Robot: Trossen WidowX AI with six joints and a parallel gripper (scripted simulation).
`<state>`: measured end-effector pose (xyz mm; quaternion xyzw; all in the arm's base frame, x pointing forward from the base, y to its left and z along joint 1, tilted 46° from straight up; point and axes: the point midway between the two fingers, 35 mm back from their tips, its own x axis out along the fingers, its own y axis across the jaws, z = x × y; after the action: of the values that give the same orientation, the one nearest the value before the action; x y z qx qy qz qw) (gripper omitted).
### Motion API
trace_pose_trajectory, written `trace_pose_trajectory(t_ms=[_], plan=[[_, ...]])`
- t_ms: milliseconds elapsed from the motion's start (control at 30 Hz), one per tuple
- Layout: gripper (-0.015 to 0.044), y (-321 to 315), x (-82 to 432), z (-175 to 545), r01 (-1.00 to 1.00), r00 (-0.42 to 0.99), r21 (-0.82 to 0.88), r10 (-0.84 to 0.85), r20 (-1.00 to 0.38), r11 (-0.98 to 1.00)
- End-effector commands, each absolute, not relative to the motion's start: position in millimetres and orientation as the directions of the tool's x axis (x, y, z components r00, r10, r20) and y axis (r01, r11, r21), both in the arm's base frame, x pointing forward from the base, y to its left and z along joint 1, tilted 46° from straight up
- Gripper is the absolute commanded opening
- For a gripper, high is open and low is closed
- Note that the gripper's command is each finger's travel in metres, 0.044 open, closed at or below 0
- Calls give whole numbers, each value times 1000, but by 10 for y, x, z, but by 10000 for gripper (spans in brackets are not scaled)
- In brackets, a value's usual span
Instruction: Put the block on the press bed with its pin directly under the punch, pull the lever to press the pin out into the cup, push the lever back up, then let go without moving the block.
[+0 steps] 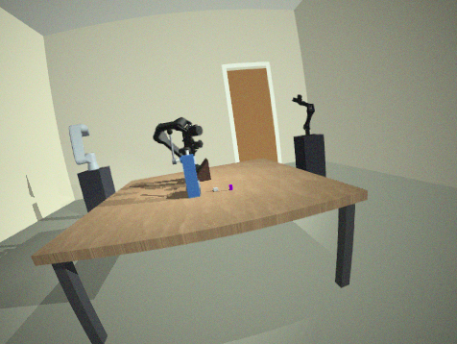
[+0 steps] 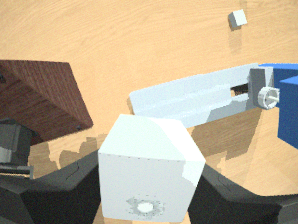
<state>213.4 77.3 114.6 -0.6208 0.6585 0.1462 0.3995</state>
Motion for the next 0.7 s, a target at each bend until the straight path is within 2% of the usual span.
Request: trace_pose_trajectory(t_ms=[0,233,667], plan=[[0,665,2043,1268,-937,96,-301,-702,-706,175],[0,595,1981,1336,-931,96,-314,-703,-705,187],[0,595,1981,1336,-688,96,-556,-702,-706,466]])
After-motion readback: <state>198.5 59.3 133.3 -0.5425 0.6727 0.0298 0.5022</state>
